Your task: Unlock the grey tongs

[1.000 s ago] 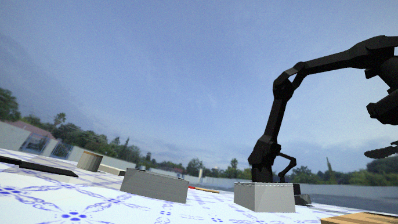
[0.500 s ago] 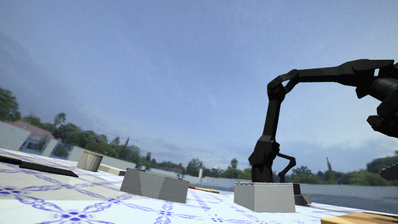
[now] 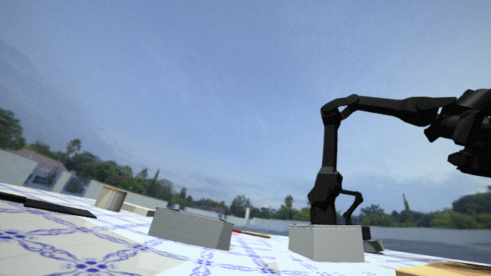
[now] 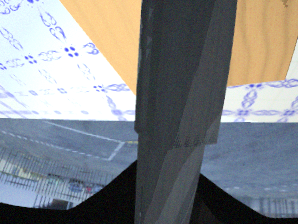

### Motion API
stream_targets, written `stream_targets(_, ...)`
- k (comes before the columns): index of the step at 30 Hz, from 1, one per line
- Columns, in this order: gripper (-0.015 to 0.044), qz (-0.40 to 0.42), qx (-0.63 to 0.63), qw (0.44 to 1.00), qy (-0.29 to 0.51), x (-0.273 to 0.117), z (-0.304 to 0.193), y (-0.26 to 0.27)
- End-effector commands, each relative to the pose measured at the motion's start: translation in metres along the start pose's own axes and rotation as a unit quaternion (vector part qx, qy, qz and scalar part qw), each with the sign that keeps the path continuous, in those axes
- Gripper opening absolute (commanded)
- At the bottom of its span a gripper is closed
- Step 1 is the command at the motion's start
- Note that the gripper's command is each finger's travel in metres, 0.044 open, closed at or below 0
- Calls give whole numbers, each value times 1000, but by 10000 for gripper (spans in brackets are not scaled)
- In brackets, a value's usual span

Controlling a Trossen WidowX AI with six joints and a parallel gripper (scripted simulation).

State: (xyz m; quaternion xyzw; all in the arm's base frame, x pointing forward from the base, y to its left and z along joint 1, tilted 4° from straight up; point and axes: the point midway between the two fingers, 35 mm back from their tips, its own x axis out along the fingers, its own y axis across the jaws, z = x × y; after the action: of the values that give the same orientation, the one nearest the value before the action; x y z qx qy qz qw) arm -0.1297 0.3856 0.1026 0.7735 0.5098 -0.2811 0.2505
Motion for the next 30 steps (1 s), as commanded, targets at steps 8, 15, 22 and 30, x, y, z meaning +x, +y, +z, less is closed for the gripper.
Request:
stream_targets(8,-150,6,28,992,125,-29,-8,7)
stream_targets(15,-150,13,56,979,195,-50,-7,17)
stream_targets(22,-150,14,60,978,201,-52,-7,19)
stream_targets(30,-150,14,60,978,201,-52,-7,19)
